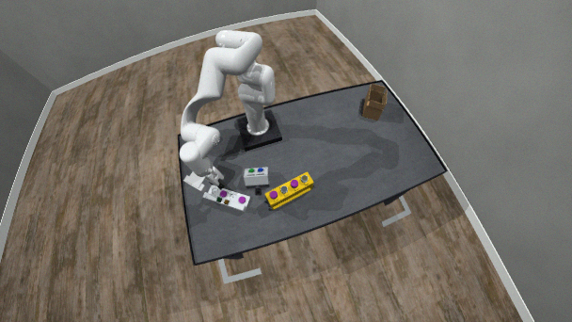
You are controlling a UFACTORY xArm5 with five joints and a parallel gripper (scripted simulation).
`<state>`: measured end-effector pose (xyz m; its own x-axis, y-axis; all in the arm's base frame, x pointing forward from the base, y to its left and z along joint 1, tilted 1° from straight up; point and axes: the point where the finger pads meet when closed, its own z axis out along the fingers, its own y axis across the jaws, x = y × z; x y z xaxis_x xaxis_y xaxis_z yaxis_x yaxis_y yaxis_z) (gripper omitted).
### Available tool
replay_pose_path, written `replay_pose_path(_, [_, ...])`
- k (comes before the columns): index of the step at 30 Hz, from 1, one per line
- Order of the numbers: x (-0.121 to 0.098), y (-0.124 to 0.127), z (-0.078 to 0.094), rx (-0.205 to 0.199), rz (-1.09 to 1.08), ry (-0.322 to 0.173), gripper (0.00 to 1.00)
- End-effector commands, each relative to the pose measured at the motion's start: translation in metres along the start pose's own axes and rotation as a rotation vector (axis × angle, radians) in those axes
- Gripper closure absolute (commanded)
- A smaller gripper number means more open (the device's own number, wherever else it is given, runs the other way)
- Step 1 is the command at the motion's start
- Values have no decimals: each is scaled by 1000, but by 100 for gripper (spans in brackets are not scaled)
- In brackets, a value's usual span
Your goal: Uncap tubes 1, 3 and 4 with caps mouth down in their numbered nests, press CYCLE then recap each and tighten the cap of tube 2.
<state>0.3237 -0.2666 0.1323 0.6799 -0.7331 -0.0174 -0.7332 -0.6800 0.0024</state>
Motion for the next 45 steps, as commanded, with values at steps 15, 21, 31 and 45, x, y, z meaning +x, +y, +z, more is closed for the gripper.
replay_pose_path(15, [-28, -84, -2, -1, 891, 8, 54])
replay_pose_path(21, [-37, -110, -1, 1, 1165, 8, 54])
replay_pose_path(31, [-55, -163, -1, 1, 1390, 9, 54])
replay_pose_path(45, [-80, -233, -1, 2, 1390, 7, 54])
